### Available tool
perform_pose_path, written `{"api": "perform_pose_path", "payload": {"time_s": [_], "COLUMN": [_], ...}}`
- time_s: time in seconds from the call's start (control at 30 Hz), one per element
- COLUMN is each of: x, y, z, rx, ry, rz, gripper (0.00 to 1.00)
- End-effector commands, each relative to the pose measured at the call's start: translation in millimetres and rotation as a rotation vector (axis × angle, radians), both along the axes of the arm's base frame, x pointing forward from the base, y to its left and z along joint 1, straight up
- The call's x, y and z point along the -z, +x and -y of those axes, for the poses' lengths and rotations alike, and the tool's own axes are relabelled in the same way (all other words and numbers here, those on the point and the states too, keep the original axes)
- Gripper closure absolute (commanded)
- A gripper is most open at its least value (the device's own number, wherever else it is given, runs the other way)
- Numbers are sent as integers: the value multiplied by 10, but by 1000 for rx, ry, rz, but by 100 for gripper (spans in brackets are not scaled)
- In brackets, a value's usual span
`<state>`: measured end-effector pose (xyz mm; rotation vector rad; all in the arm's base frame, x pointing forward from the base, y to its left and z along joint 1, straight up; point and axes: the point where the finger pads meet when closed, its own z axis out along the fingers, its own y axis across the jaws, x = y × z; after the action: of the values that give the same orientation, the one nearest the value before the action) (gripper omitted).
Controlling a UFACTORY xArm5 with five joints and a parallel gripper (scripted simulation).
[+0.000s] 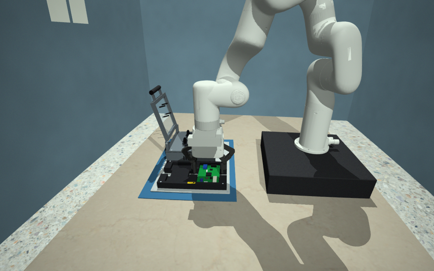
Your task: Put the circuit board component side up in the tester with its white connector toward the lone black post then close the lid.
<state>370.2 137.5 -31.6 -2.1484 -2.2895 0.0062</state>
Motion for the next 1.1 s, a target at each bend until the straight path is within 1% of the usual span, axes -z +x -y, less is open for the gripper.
{"api": "perform_pose_path", "payload": {"time_s": [0.0,1.07], "x": [-5,132], "y": [12,12], "z": [-5,-4], "rx": [0,0], "ry": [1,1], "rz": [3,3], "gripper": [0,0]}}
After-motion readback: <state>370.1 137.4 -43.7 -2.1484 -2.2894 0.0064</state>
